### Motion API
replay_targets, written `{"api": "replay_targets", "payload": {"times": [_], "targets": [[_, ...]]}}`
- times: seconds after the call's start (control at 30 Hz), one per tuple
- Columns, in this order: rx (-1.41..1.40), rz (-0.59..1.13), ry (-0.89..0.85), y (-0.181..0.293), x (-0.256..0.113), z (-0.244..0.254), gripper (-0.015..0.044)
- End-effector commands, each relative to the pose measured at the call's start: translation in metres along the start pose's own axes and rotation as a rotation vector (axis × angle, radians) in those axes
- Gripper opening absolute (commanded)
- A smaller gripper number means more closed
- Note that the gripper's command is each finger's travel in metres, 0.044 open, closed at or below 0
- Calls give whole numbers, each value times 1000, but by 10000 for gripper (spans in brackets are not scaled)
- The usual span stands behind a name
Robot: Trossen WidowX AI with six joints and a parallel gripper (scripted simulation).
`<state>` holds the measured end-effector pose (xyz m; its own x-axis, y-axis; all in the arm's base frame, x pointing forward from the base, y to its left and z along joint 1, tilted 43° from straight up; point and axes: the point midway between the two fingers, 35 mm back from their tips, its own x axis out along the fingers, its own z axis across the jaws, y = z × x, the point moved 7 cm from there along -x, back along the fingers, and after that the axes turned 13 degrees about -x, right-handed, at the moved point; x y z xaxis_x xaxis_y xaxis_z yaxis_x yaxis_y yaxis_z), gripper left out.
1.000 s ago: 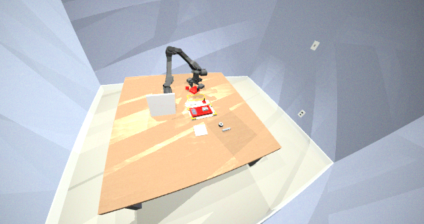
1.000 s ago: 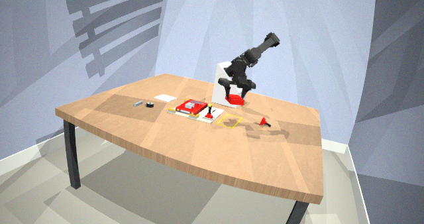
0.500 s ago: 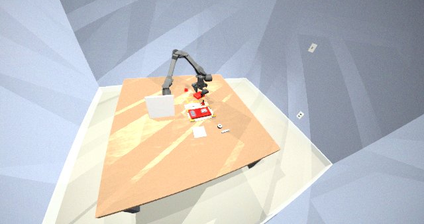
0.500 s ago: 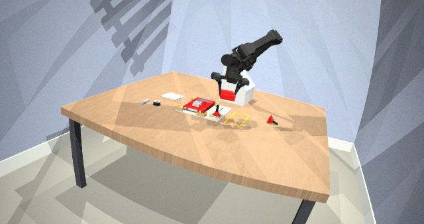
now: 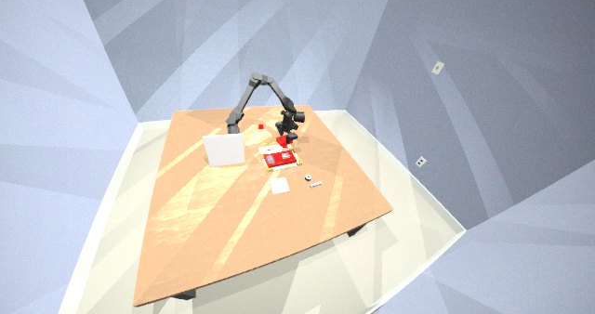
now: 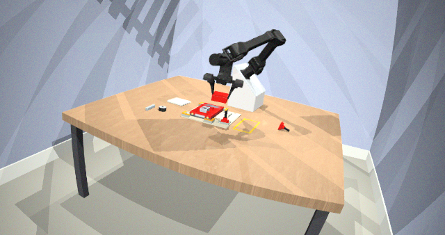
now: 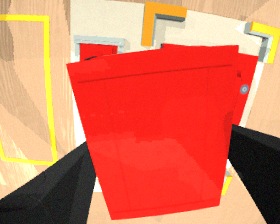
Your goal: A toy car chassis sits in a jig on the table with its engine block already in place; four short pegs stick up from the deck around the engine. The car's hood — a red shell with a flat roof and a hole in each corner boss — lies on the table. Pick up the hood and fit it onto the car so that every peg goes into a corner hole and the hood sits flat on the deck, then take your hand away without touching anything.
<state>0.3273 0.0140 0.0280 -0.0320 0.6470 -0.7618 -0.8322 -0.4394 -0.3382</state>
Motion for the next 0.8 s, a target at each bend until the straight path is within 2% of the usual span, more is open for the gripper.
{"api": "replay_targets", "payload": {"times": [0.0,0.33,0.6,0.77], "targets": [[54,6,-6,11,1,-23,0],[190,-8,-36,36,3,-64,0],[192,-9,-36,33,5,-64,0],[192,-9,-37,33,23,-64,0]]}}
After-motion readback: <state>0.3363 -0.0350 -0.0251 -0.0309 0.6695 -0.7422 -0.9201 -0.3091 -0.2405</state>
